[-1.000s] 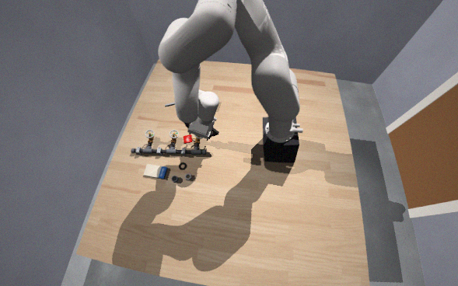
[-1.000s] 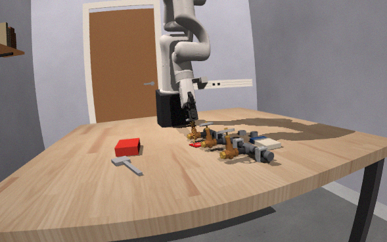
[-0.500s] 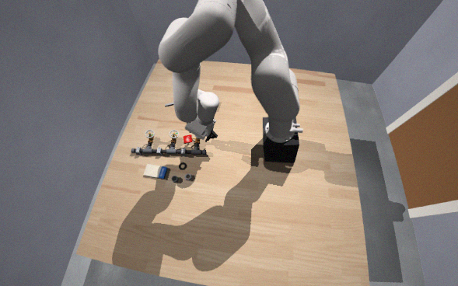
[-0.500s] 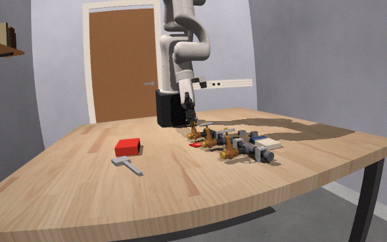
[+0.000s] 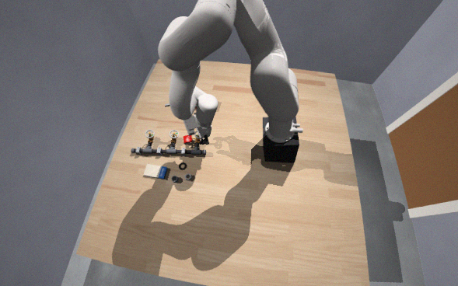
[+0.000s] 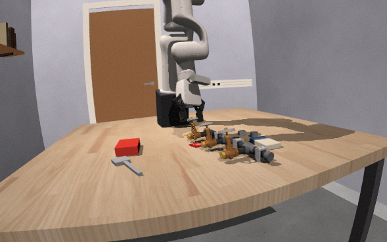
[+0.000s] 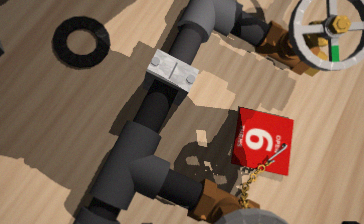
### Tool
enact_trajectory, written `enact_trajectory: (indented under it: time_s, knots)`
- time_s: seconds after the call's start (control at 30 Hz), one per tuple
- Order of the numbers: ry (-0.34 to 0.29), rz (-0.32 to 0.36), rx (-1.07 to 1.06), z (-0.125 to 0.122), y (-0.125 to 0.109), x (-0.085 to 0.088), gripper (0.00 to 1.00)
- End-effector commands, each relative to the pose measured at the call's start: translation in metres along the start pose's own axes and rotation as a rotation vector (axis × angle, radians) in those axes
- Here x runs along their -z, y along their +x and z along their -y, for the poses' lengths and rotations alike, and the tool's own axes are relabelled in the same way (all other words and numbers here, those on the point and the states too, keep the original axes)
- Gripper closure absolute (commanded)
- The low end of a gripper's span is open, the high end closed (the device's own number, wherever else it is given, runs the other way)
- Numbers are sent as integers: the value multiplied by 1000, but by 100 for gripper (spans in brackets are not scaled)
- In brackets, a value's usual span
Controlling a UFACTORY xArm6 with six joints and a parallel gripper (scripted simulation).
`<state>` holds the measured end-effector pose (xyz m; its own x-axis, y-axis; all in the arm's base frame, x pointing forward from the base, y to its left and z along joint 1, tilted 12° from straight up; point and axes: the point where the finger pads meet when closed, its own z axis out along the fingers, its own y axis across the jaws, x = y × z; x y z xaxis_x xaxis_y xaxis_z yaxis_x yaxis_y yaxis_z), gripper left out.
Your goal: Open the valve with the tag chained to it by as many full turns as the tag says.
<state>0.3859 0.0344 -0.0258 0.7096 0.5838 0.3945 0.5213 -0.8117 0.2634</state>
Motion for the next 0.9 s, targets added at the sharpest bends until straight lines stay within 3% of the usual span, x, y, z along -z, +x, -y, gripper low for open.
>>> enact_trajectory:
  time_s: [0.0,0.87]
  knots:
    - [28,-15,-277,-1,1,0,0]
    - [-6,55,-1532,-1,1,0,0]
